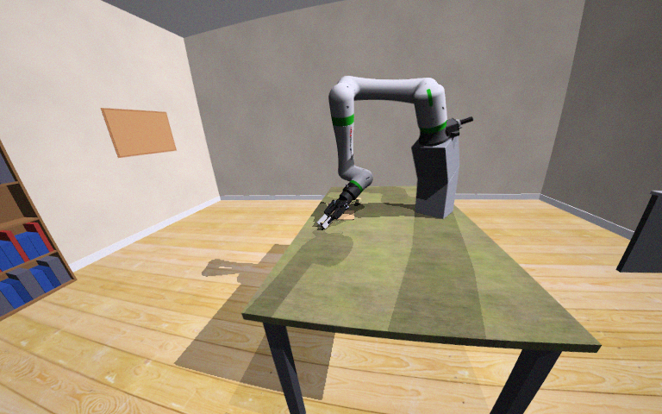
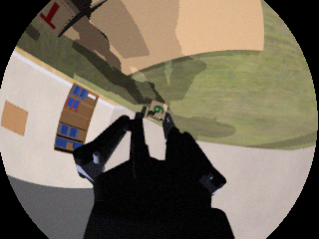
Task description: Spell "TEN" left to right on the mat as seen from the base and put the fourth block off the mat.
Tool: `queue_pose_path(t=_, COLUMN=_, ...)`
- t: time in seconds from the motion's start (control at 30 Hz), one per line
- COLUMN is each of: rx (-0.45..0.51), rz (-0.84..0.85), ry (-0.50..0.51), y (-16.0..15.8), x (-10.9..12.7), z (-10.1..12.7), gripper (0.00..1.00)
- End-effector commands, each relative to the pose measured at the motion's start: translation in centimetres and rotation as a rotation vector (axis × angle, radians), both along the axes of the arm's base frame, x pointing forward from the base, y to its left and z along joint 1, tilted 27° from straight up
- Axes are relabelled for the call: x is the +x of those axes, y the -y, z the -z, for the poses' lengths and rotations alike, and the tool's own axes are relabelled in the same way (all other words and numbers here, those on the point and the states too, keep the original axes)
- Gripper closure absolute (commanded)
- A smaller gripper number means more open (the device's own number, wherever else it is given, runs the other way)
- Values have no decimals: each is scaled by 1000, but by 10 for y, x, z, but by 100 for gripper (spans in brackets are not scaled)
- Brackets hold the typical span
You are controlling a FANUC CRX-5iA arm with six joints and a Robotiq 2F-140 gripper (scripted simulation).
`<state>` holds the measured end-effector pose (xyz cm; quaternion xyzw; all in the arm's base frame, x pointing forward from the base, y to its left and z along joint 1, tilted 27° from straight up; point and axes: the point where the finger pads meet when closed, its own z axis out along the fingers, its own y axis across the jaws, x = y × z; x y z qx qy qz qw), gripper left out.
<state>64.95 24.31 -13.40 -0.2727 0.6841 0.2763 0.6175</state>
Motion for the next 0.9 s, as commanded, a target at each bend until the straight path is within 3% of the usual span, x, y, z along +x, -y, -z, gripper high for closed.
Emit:
queue_pose_path(t=0.0, rx=0, rz=0, ry=0, y=2, x=-1, z=-4, gripper=72)
queue_pose_path(t=0.5, rx=0, rz=0, ry=0, y=16, x=-13, z=-41, gripper=72)
queue_pose_path(t=0.87, rx=-16, rz=-3, ry=-17, y=17, x=-14, z=-44, gripper=72)
